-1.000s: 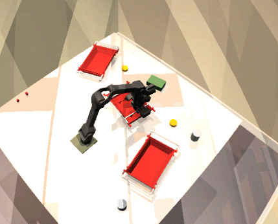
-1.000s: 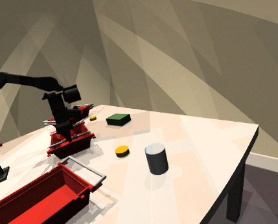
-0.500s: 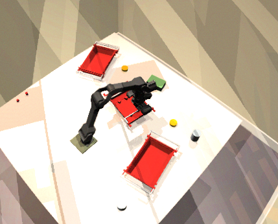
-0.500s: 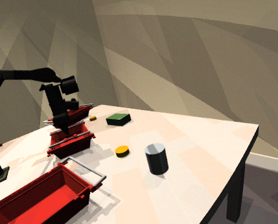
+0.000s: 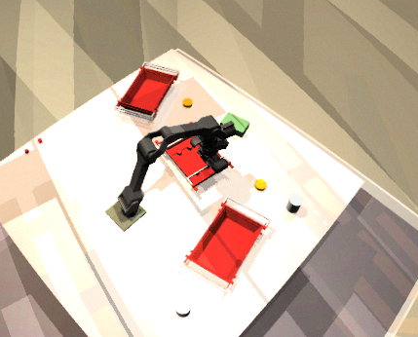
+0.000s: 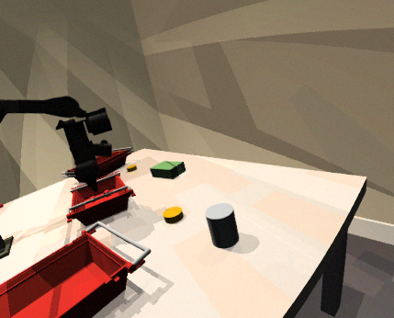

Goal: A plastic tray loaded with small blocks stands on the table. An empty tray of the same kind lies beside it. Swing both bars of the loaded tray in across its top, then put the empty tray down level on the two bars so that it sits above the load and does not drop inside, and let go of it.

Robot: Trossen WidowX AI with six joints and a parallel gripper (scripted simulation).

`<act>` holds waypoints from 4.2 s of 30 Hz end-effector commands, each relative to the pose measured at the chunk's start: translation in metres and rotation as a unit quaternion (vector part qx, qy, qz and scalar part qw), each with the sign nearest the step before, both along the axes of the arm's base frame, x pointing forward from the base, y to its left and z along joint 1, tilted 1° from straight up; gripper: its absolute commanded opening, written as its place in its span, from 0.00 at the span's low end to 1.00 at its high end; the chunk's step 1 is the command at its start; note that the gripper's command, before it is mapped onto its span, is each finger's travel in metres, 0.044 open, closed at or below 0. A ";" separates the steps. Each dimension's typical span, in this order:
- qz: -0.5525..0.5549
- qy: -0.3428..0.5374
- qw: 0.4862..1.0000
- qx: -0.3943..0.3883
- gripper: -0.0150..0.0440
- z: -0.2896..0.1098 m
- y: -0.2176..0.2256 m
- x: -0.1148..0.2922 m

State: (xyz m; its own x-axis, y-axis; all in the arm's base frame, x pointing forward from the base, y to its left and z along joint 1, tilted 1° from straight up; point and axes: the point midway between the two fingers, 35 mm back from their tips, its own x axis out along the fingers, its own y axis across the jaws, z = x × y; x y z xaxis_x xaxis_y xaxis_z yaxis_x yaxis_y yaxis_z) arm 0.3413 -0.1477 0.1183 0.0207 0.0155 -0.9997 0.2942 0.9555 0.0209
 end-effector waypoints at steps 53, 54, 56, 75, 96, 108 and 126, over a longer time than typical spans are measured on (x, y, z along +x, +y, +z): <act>0.000 0.000 1.000 0.000 0.25 0.000 0.000 0.000; 0.000 0.000 1.000 0.000 0.25 0.000 0.000 0.000; 0.000 0.000 1.000 0.000 0.25 0.000 0.000 0.000; -0.001 -0.010 1.000 -0.004 0.83 0.047 -0.001 0.001; 0.161 0.007 0.987 -0.014 1.00 0.011 -0.160 -0.197; 0.185 0.009 0.983 -0.013 1.00 0.001 -0.168 -0.234; 0.185 0.009 0.983 -0.012 1.00 -0.068 -0.170 -0.233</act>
